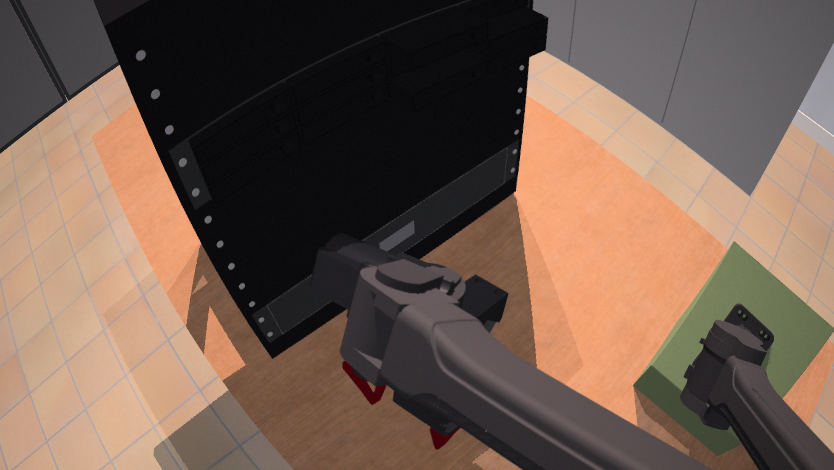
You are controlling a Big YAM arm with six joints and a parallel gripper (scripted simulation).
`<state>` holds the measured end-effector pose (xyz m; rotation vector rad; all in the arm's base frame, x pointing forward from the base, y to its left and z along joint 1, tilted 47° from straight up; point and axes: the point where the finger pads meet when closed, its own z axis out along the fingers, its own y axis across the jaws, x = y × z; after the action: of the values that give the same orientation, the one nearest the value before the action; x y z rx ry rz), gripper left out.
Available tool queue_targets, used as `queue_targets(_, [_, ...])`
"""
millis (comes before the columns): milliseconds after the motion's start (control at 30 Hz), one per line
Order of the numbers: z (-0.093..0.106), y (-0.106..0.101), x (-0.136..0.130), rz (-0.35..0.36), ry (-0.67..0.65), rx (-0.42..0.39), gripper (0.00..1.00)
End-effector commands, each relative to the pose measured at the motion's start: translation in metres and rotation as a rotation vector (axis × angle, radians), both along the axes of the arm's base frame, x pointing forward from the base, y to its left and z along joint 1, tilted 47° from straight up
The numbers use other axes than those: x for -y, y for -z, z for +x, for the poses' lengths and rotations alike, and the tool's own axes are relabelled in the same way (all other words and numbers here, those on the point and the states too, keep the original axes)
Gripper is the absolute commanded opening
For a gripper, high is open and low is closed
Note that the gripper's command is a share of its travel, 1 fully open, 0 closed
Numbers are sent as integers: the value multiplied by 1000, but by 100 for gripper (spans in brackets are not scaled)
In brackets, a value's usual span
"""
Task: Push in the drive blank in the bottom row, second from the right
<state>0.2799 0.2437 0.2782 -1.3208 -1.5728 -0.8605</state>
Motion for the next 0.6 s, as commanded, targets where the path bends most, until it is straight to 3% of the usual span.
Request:
queue_targets(0, [1, -2, 1, 2, 2, 6, 100])
queue_targets(567, [4, -9, 0, 6, 2, 21, 100])
